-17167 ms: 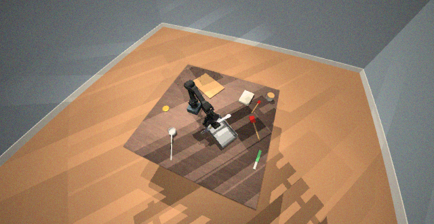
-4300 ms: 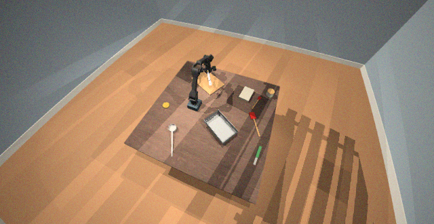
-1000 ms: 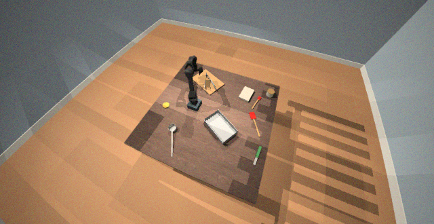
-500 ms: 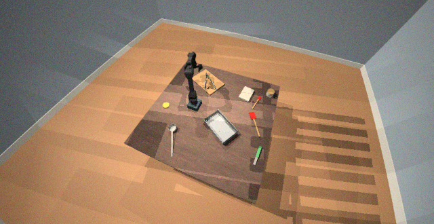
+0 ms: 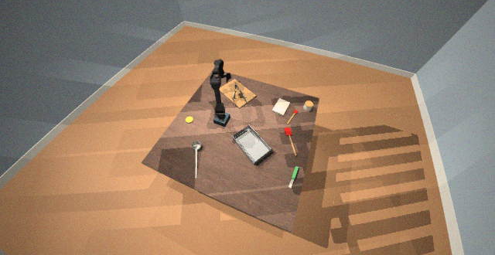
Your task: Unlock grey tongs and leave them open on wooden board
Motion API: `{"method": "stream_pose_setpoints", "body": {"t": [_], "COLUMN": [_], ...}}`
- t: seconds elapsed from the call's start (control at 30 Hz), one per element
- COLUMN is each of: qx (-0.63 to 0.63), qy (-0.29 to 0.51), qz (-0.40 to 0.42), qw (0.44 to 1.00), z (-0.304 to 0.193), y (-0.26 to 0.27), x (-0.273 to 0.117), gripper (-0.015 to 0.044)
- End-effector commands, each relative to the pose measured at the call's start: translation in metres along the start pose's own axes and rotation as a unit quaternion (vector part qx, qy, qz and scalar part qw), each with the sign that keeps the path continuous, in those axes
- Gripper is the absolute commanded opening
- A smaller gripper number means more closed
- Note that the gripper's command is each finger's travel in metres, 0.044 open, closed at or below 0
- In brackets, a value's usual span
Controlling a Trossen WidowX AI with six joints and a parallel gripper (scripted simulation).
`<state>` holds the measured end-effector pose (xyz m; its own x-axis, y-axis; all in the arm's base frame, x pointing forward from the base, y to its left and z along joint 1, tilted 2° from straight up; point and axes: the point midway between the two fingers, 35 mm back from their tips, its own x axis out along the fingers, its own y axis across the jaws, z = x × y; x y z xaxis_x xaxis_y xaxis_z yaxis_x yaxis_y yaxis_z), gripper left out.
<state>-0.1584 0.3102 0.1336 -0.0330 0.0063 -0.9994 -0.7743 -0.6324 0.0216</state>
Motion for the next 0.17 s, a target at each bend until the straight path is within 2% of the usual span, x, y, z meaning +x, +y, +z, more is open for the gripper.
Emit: {"method": "stream_pose_setpoints", "body": {"t": [0.0, 0.13], "qx": [-0.002, -0.002], "qy": [0.001, 0.001], "qz": [0.001, 0.001], "qw": [1.000, 1.000], "z": [-0.0005, -0.0005], "y": [0.0002, 0.0002], "x": [0.0000, 0.0000], "gripper": [0.0440, 0.0440]}}
